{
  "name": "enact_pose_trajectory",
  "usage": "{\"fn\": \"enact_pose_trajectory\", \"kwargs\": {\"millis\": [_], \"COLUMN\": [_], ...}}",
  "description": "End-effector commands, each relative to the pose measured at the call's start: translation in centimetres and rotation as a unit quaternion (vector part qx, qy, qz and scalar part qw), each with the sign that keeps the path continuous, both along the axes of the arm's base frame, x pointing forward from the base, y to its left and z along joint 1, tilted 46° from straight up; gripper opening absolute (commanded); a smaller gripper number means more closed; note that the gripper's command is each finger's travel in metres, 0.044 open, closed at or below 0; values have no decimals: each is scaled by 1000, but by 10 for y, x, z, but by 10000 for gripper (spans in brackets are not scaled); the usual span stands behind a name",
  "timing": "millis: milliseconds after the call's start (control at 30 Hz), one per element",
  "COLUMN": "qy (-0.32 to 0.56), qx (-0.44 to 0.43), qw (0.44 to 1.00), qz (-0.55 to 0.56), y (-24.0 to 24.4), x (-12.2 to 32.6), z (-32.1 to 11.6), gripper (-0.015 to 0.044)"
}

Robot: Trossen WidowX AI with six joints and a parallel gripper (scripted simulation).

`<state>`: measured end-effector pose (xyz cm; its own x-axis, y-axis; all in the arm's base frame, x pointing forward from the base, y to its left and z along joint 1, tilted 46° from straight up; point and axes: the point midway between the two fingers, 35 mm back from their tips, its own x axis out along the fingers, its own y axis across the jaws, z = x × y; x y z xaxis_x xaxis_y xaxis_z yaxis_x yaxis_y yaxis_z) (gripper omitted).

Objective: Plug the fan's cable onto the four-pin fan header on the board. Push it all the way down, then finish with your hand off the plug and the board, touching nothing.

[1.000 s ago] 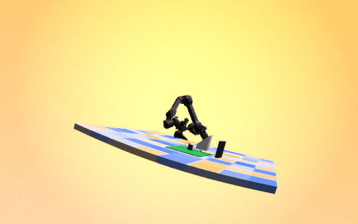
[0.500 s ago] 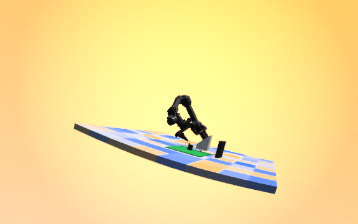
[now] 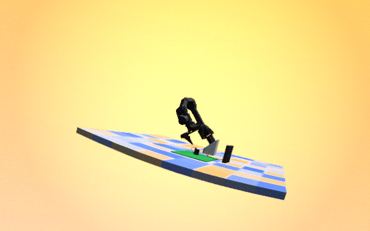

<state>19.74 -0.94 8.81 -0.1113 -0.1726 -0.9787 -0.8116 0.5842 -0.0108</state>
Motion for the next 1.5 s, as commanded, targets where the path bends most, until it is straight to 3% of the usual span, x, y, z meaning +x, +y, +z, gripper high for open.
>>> {"fn": "enact_pose_trajectory", "kwargs": {"millis": [0, 500, 1067, 1267, 1467], "qy": [-5, -58, -181, -158, -126], "qx": [-37, -173, -284, -272, -277], "qw": [999, 983, 941, 949, 948], "qz": [-7, -25, -27, -19, 99], "y": [1, 8, 29, 29, 84], "x": [3, 14, 33, 32, 64], "z": [5, 23, 52, 46, 37], "gripper": [440, 440, 440, 440, 440]}}
